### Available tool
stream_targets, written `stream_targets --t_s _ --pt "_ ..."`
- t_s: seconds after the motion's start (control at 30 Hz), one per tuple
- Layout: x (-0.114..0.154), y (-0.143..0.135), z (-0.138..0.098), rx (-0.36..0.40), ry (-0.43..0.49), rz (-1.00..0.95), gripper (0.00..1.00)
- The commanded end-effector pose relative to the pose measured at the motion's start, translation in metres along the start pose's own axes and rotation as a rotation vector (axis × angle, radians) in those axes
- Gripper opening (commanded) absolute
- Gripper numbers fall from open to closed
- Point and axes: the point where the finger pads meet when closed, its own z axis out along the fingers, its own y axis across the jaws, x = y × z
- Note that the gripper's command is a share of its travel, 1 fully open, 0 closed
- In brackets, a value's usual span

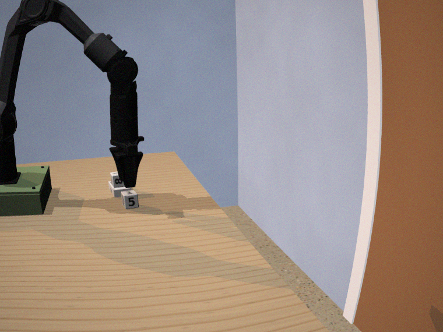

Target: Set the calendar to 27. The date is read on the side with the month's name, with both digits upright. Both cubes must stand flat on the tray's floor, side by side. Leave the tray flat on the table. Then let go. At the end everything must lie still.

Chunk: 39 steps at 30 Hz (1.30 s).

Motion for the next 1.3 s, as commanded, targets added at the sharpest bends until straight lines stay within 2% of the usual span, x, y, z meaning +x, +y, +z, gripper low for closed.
stream_targets --t_s 0.0,0.33,0.53,0.57,1.27 --pt "-0.002 0.000 -0.015 0.002 -0.007 -0.001 0.60" --pt "-0.001 0.000 -0.048 0.002 -0.007 -0.001 0.60" --pt "-0.001 0.000 -0.052 0.001 -0.003 -0.001 0.60" --pt "-0.001 0.000 -0.052 0.001 -0.004 -0.001 1.00" --pt "-0.001 0.000 -0.052 0.001 -0.004 -0.001 1.00"
